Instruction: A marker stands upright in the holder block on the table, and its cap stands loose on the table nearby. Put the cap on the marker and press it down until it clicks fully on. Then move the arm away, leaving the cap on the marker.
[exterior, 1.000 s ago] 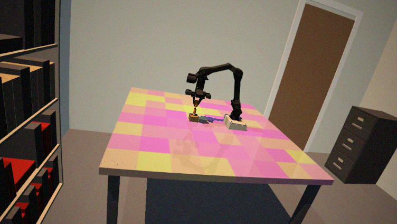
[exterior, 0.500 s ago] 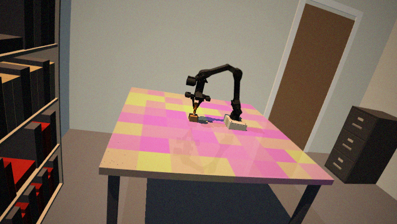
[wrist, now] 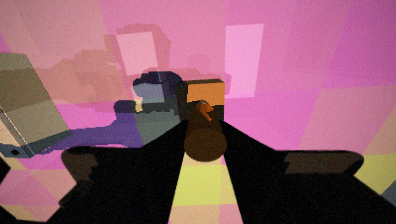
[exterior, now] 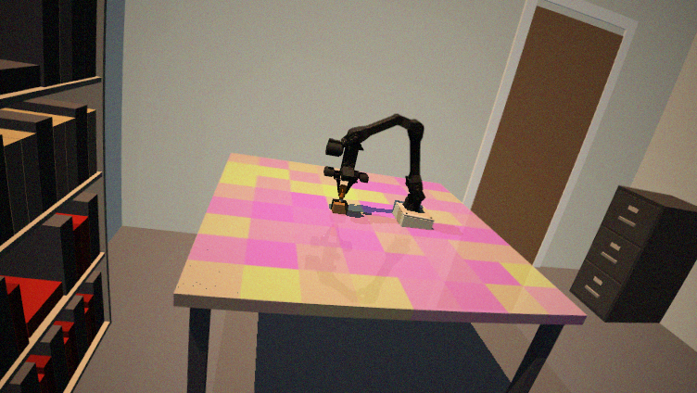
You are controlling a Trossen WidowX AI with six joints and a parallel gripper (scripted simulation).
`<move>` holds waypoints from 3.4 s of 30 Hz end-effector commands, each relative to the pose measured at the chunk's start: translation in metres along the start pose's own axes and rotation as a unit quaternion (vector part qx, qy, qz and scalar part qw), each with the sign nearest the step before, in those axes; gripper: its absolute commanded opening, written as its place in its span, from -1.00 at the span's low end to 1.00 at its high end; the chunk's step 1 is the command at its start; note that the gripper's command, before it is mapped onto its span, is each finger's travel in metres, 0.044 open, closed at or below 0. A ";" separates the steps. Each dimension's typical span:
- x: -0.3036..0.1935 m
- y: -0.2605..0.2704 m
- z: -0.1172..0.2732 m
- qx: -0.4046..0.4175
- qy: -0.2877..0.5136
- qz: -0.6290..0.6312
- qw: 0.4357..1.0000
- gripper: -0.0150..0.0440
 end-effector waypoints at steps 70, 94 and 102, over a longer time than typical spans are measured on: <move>0.001 0.001 0.069 0.002 0.001 -0.253 0.968 0.38; 0.002 0.001 0.063 0.001 0.002 -0.679 0.734 -0.49; 0.002 0.001 0.059 0.001 0.002 -0.679 0.734 -0.49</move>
Point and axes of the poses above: the point midway between the two fingers, 35 mm back from their tips, its own z axis back along the fingers, its own y axis across the jaws, x = y × z, the point moved 3 cm from there along z, back along the fingers, and after that the axes turned 8 degrees about -z, right-handed, at the moved point
